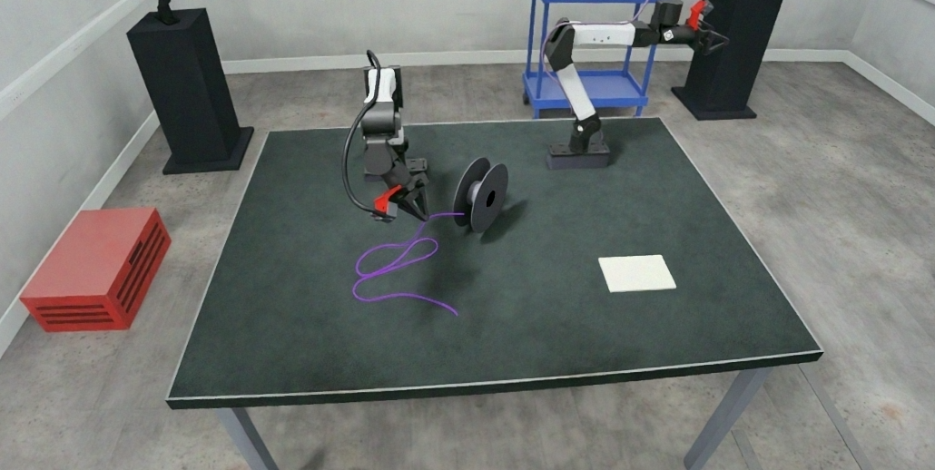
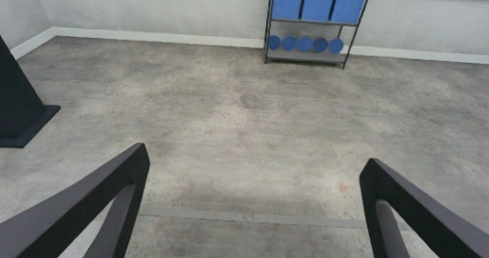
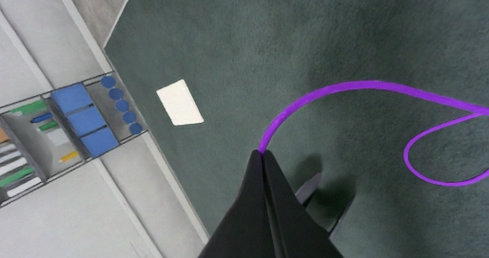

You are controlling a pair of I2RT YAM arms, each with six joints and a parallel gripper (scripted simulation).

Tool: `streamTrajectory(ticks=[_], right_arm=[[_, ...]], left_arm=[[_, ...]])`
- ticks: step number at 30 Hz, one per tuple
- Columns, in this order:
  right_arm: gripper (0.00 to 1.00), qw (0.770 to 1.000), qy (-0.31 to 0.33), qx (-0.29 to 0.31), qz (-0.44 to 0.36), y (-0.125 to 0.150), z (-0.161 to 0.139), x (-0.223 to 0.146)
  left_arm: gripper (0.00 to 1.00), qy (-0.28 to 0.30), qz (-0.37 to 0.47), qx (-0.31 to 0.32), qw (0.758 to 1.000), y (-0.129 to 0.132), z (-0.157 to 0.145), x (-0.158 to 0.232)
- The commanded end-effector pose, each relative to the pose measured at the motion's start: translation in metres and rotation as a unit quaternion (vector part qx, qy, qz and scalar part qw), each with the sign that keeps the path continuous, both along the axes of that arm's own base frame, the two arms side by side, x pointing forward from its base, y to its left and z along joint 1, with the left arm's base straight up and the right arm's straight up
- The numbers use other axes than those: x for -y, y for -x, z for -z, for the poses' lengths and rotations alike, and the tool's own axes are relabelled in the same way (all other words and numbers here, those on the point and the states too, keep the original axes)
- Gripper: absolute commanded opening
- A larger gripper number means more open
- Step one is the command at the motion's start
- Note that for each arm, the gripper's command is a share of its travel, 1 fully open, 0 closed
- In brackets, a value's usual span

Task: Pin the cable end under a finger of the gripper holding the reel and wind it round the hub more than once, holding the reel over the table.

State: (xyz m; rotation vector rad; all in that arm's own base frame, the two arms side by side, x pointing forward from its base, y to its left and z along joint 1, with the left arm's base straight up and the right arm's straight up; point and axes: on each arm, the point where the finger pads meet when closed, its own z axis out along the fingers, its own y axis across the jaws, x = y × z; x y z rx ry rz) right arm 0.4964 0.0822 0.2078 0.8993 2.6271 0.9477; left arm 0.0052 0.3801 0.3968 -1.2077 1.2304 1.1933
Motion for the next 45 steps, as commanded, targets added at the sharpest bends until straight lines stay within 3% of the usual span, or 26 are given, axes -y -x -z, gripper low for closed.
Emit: streamTrajectory(ticks=[1,5,12,17,23,45], right_arm=[[0.00,1.000,0.002,-0.004,0.000,-0.003,0.001,0.004],[0.00,1.000,0.002,0.005,-0.001,0.013,-0.015,-0.001],[0.00,1.000,0.002,0.006,-0.001,0.016,-0.017,-0.002],[0.00,1.000,0.001,0.031,0.001,0.010,-0.036,0.005],[0.00,1.000,-0.003,-0.004,-0.011,0.003,-0.006,0.005],[0.00,0.997,-0.005,-0.002,-0.076,0.007,-0.001,0.005]], left_arm=[[1.00,0.004,-0.005,0.004,1.000,0.002,0.006,-0.002],[1.00,0.004,-0.005,0.004,1.000,0.002,0.006,-0.002],[1.00,0.004,-0.005,0.004,1.000,0.002,0.006,-0.002],[1.00,0.004,-0.005,0.004,1.000,0.002,0.006,-0.002],[1.00,0.004,-0.005,0.004,1.000,0.002,0.006,-0.002],[1.00,0.004,-0.005,0.004,1.000,0.002,0.006,-0.002]])
